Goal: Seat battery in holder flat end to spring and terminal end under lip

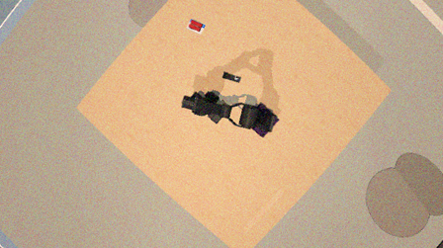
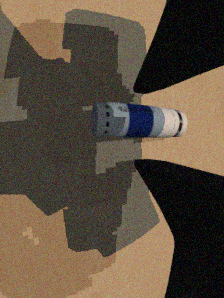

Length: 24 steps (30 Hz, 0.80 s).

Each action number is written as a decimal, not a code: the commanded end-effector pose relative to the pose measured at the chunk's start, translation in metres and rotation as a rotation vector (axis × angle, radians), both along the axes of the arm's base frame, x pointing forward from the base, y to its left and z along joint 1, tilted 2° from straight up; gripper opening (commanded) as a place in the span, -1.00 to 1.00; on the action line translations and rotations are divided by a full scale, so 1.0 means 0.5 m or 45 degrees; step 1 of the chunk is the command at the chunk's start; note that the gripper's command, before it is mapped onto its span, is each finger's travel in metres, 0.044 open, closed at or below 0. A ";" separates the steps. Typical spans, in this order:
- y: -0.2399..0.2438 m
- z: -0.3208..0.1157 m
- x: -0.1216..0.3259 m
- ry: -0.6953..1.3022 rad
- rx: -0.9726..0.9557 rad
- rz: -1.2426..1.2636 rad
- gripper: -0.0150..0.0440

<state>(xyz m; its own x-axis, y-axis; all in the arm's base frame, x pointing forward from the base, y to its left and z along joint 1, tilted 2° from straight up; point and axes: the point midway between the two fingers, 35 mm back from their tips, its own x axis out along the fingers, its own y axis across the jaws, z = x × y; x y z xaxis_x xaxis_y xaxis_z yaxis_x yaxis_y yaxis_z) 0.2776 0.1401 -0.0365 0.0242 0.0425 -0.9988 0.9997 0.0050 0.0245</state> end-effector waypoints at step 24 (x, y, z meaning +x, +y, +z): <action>-0.005 0.091 -0.006 0.011 -0.001 -0.004 -0.27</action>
